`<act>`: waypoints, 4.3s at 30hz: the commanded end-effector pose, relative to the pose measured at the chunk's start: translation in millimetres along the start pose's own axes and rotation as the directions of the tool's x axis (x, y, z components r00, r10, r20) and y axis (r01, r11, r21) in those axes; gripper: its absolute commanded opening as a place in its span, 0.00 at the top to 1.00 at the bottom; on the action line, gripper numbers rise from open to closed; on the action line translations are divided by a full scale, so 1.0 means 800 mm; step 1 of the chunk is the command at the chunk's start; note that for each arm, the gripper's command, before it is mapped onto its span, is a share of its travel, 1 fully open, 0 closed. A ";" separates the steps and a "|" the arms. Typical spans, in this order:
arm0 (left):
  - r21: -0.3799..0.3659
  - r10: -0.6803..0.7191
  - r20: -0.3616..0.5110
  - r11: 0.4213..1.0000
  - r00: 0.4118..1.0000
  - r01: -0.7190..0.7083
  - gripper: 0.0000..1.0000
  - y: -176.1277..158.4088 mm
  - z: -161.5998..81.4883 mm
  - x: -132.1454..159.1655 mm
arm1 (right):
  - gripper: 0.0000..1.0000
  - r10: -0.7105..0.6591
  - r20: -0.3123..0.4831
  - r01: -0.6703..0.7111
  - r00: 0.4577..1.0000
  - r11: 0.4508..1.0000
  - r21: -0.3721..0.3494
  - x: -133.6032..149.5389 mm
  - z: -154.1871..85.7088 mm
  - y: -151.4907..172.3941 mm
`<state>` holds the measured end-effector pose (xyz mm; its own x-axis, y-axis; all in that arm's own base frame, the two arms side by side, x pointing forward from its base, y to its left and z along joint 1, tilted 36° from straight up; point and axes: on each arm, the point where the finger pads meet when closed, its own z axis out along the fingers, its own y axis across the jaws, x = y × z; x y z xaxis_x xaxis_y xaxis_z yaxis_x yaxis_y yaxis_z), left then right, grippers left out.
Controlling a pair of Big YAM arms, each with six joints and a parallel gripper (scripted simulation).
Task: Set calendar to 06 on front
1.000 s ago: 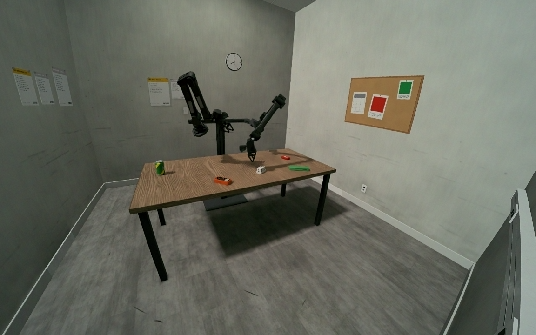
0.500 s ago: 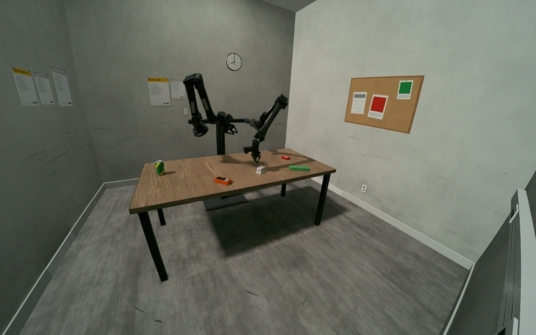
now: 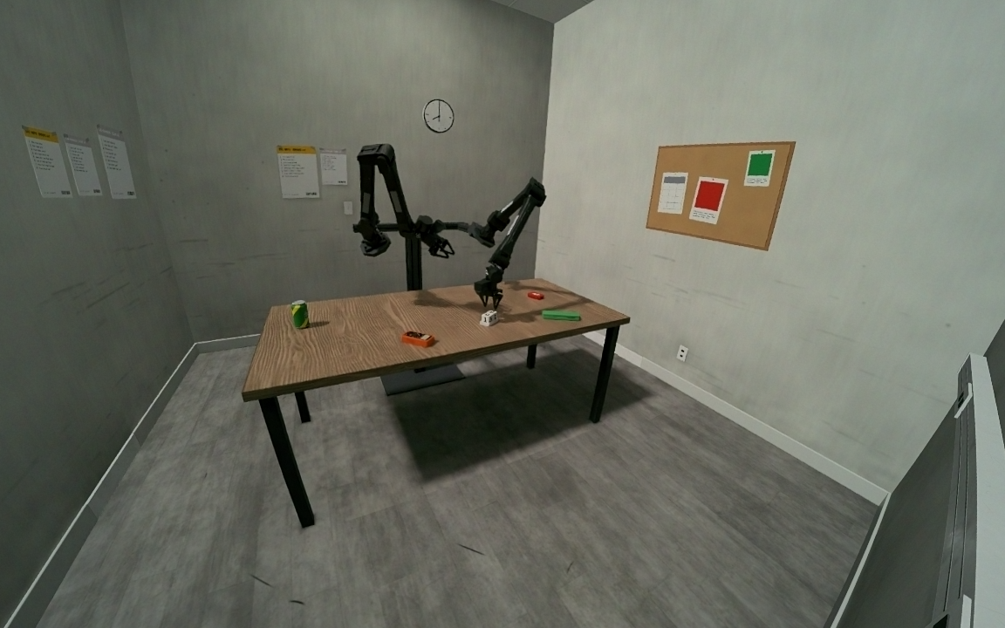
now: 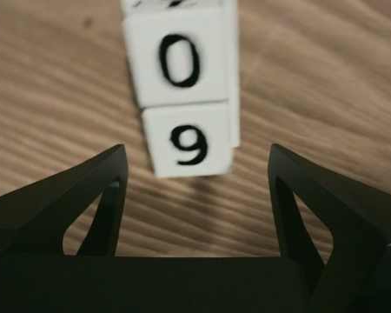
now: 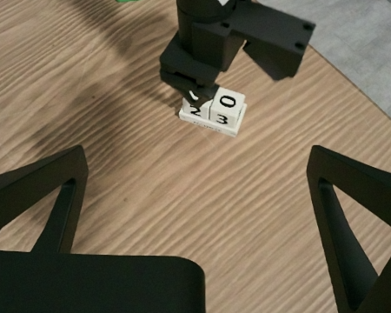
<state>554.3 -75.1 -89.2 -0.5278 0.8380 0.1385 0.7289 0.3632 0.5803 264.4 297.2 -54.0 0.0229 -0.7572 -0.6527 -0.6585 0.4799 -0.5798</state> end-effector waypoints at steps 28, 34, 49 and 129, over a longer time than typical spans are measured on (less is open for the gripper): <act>0.011 -0.079 -0.009 0.997 0.997 0.079 0.36 0.003 0.054 0.013 | 0.00 -0.002 0.023 0.002 1.000 1.000 0.008 -0.010 0.000 -0.002; 0.011 -0.078 -0.010 0.997 0.997 0.079 0.36 0.003 0.065 0.013 | 0.00 -0.002 0.023 0.002 1.000 1.000 0.008 -0.010 0.000 -0.002; 0.006 -0.076 0.000 0.997 0.997 0.076 0.42 0.003 0.053 0.006 | 0.00 -0.002 0.023 0.002 1.000 1.000 0.008 -0.010 0.000 -0.002; -0.003 -0.035 0.005 0.999 0.999 0.035 0.65 0.186 0.046 0.077 | 0.00 -0.009 0.018 0.008 1.000 1.000 0.014 -0.075 0.185 -0.010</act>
<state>634.1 62.2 -37.7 -0.5783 0.8063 0.1241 0.7070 0.4195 0.5693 372.5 396.7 -86.1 0.0318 -0.7519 -0.6585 -0.6514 0.4841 -0.5842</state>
